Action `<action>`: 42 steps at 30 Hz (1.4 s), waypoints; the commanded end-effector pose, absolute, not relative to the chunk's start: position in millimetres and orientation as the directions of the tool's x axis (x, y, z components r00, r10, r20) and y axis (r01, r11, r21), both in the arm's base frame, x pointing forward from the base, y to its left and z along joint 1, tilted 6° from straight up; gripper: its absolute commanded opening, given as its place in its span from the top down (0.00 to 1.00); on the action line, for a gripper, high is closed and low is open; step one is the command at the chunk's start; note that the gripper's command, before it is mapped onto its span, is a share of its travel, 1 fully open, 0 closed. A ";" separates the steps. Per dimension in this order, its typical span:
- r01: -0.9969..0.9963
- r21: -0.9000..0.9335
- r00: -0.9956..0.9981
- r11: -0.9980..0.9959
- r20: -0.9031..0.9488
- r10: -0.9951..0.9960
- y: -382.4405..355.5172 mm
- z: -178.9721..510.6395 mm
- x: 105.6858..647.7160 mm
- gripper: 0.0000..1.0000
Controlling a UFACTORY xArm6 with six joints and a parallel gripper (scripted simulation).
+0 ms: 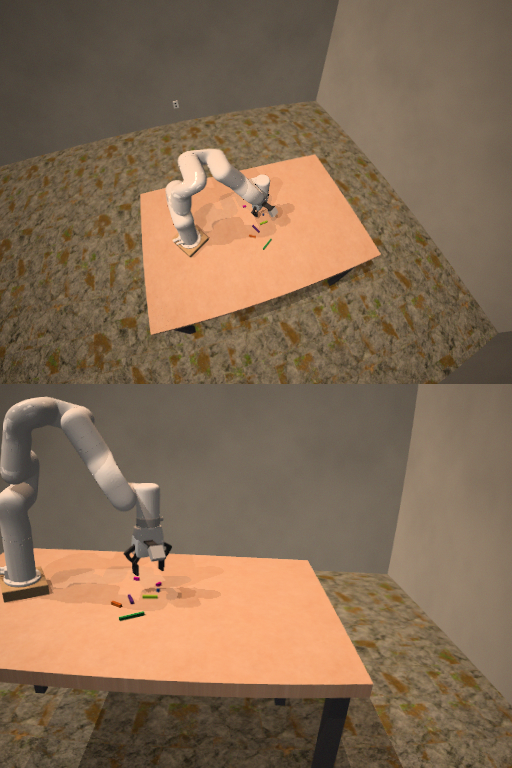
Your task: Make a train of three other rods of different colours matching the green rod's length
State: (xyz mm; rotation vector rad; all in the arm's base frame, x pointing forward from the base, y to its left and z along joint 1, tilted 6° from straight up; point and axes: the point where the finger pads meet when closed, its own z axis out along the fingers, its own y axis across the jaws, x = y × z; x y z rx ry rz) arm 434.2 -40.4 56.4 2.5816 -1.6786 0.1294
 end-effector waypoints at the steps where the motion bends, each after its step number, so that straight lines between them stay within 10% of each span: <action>1: -0.969 -0.014 0.245 -0.249 0.112 -0.963 -40.7 59.3 440.6 0.00; 33: -0.871 -0.087 -0.490 0.484 0.072 -0.869 -42.0 66.3 463.2 0.00; 34: -0.871 -0.087 -0.490 0.484 0.072 -0.869 -42.0 66.3 463.2 0.76; 42: -0.871 -0.087 -0.490 0.484 0.072 -0.869 -42.0 66.3 463.2 0.76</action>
